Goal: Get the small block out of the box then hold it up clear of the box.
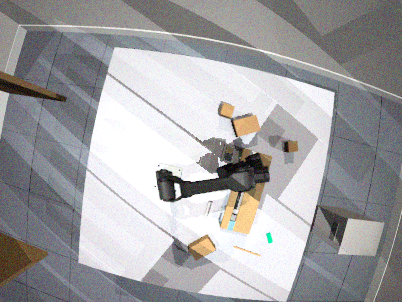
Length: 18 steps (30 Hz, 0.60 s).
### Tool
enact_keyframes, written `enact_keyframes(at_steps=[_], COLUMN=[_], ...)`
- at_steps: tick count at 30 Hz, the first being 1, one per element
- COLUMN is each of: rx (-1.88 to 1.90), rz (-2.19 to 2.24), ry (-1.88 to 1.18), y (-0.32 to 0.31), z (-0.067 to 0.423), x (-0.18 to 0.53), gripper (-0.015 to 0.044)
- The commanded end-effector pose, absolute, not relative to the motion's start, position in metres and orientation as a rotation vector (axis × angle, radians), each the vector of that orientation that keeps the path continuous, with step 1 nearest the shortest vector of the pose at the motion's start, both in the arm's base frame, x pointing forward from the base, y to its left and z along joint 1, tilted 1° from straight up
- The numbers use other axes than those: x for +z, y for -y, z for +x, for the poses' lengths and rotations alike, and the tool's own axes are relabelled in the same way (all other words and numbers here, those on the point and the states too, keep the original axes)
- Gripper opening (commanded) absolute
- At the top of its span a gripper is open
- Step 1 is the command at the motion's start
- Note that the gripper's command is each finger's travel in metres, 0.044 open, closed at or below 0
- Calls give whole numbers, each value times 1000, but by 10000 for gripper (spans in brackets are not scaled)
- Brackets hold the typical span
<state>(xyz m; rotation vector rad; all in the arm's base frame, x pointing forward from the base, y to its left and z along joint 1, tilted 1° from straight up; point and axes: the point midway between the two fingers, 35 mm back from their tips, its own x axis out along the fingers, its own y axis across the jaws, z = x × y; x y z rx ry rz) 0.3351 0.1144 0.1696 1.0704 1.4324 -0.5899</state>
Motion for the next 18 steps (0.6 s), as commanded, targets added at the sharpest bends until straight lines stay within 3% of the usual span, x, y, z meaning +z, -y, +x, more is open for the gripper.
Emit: enact_keyframes(at_steps=[1, 10, 18], rx=[-357, -47, 439], rz=[833, 501, -284], ry=[-1428, -1372, -1250], y=[-127, -143, -151], z=[336, 340, 331], x=[173, 181, 178], gripper=[285, 285, 285])
